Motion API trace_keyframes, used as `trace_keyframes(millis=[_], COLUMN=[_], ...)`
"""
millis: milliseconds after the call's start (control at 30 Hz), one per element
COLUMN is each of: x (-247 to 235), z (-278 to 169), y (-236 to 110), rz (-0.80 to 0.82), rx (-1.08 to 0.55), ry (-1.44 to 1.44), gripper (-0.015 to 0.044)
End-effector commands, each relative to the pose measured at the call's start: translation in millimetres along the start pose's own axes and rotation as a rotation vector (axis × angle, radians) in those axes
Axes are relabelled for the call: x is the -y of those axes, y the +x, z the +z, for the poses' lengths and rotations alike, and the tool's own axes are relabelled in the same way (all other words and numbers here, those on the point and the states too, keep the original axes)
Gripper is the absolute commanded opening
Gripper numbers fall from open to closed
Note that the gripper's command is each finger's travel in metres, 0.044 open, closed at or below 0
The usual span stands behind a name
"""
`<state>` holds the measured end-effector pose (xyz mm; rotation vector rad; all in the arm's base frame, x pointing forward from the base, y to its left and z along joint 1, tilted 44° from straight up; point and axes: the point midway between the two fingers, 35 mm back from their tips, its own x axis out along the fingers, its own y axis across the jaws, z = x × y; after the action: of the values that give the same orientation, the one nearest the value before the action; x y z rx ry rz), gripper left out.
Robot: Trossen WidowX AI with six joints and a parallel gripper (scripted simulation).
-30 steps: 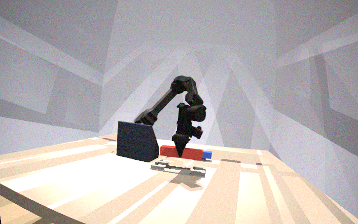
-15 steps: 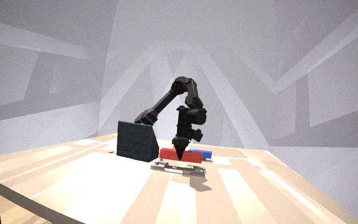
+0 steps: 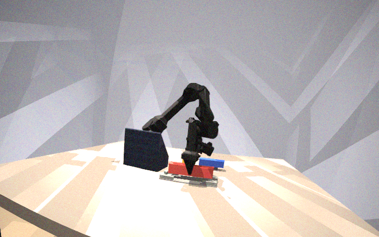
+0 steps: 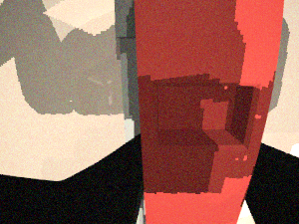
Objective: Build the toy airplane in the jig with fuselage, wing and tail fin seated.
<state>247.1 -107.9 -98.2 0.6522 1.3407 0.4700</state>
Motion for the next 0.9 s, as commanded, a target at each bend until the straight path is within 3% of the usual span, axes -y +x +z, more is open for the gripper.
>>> trace_keyframes(millis=[0, 200, 367, 867], x=[-0.1, -0.3, -0.3, -0.3], z=[-0.7, -0.5, -0.5, -0.5], y=[4.0, 2.0, 2.0, 2.0], rz=[0.006, 0.001, 0.001, 0.001], rx=[0.003, -0.002, -0.002, -0.002], ry=[0.007, 0.0, 0.0, 0.0], gripper=[0.0195, 0.0161, 0.003, 0.0424])
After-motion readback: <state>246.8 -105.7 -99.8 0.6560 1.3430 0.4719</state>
